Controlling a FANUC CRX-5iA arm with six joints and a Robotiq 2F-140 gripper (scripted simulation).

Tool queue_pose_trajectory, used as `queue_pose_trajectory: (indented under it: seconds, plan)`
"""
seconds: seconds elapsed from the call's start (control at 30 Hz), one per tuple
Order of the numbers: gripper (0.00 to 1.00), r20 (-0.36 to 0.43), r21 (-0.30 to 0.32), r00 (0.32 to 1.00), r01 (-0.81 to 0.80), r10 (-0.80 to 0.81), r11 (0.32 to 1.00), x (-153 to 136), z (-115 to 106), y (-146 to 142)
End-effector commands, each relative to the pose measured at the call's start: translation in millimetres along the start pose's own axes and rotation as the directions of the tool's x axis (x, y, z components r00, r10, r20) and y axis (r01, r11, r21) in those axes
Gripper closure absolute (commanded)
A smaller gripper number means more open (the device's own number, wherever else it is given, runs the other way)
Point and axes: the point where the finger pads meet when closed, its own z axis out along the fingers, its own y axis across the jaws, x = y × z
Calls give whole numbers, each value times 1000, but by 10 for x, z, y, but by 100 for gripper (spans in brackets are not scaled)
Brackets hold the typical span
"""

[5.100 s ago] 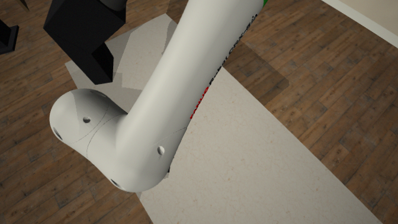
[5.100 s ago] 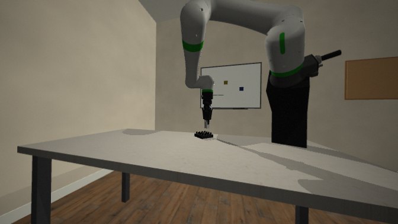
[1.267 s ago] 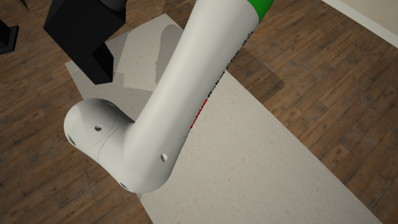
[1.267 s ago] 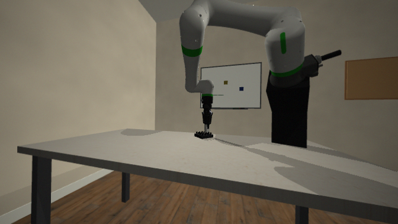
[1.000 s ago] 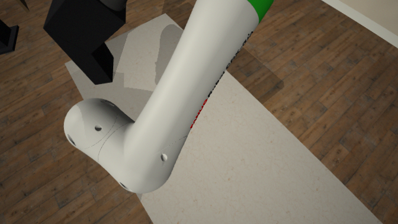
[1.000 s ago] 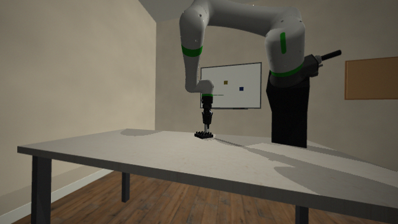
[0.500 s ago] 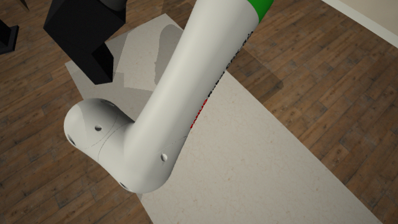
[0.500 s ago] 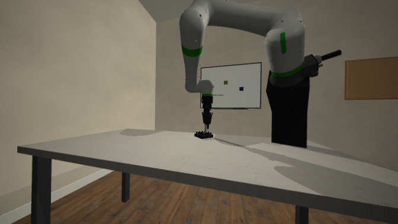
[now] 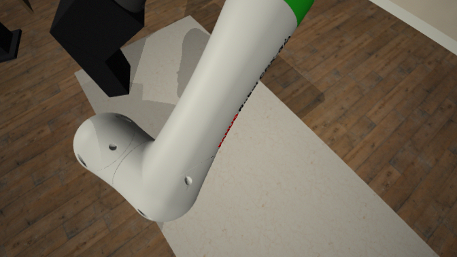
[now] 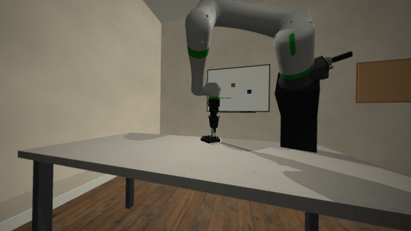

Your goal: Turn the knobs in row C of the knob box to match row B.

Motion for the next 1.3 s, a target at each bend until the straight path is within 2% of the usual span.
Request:
queue_pose_trajectory:
  seconds: [0.0,0.73,1.27]
  plan:
    - [95,0,0,1000,0,0,1000,1,-2,-2]
    - [95,0,0,1000,9,-9,1000,1,-2,-2]
    - [95,0,0,994,107,-107,994,1,-2,-2]
